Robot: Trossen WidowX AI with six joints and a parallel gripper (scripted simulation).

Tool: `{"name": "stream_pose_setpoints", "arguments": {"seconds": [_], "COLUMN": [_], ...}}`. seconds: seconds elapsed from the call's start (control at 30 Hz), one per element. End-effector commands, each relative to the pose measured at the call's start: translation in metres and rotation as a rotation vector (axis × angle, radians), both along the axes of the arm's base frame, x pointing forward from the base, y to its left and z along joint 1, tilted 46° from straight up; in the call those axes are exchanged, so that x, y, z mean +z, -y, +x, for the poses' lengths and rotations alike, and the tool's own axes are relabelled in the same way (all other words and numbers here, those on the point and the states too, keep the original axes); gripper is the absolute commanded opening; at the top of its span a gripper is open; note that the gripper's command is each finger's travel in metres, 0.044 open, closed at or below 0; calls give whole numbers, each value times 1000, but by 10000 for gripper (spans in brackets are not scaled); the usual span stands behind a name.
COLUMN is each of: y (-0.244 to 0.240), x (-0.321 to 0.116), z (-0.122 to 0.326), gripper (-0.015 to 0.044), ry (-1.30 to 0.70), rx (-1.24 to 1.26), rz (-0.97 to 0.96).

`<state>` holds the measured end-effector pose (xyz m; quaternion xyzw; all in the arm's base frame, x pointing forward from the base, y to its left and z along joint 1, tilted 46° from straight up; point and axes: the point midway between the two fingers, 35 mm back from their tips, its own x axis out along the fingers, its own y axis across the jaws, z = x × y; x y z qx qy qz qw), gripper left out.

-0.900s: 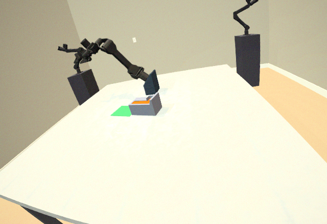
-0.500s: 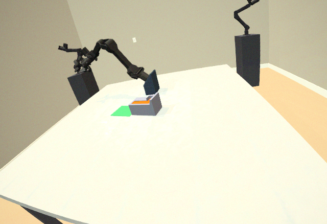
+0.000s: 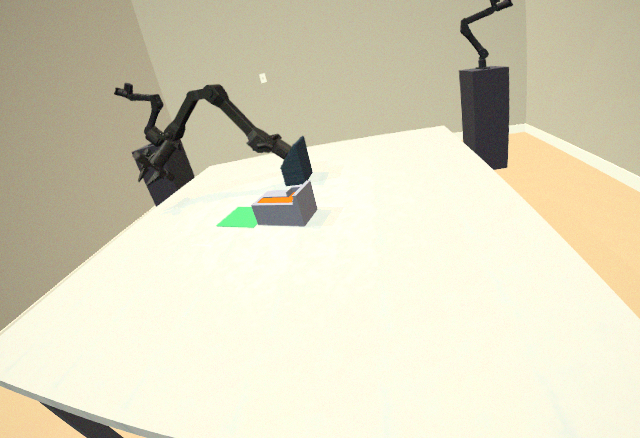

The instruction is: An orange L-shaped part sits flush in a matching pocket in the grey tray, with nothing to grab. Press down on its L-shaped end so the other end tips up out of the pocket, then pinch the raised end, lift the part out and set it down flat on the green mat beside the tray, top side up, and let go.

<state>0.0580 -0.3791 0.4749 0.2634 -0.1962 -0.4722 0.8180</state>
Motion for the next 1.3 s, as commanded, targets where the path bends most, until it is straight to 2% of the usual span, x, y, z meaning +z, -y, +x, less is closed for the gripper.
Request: {"name": "stream_pose_setpoints", "arguments": {"seconds": [0.0,0.2,0.43,0.73,0.9,1.03,1.27], "y": [9,16,2,-62,-84,-129,-215], "x": [-26,-85,-125,-223,-248,-292,-357], "z": [35,110,170,270,292,324,352], "gripper": [180,180,180,180,180,180,180], "ry": [21,10,-44,-259,-347,-489,-771], "rx": [64,160,256,382,411,470,496], "rz": [97,319,433,707,736,807,889]}}
